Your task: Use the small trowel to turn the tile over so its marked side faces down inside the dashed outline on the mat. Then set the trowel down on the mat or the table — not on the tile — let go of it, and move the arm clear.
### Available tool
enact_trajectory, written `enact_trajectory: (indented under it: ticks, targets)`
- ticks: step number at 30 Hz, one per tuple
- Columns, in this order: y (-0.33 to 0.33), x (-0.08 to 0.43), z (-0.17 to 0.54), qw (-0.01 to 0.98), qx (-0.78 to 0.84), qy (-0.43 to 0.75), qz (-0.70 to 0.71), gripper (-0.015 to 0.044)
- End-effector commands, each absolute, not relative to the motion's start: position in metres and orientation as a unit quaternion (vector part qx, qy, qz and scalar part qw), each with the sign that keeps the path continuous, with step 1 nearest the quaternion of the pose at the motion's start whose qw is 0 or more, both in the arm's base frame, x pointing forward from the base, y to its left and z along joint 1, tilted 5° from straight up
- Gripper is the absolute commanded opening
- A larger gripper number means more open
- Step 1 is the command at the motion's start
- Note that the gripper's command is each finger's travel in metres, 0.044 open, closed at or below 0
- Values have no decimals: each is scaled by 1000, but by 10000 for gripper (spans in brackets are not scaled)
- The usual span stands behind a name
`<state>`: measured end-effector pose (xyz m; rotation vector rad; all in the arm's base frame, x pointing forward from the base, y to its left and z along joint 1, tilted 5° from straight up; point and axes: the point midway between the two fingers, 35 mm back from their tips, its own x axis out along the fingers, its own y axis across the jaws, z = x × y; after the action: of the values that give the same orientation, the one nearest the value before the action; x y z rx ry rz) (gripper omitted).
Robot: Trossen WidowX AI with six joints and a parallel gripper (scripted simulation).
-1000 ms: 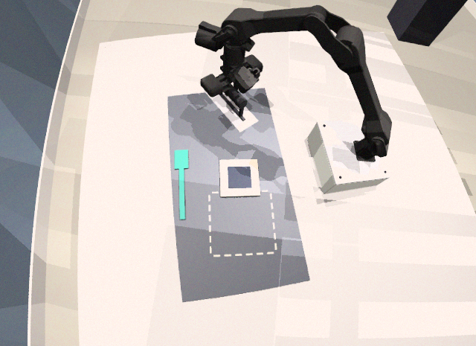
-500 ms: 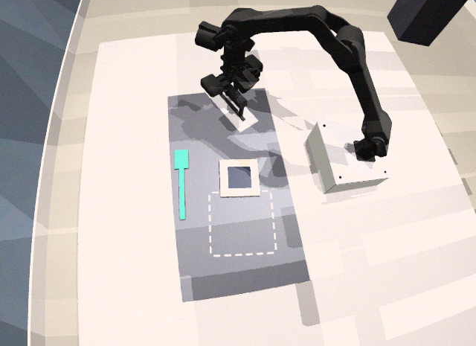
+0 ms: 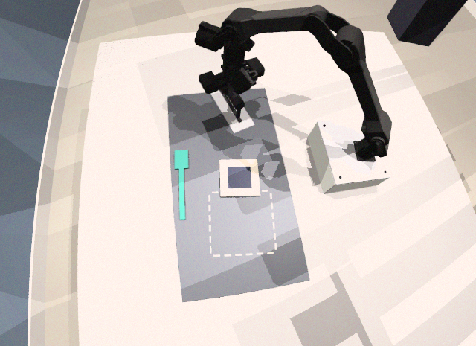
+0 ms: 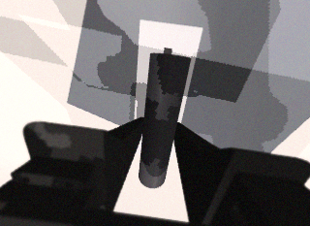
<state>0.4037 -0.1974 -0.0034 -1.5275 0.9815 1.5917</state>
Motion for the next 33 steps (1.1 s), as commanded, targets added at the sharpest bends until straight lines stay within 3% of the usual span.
enact_trajectory:
  ticks: [1, 17, 23, 33]
  targets:
    - [-197, 403, -5, 391, -567, 416, 594, 130]
    - [-197, 403, -5, 471, -502, 500, 525, 130]
    - [-197, 403, -5, 471, -502, 500, 525, 270]
    - [-197, 403, -5, 471, -502, 500, 525, 270]
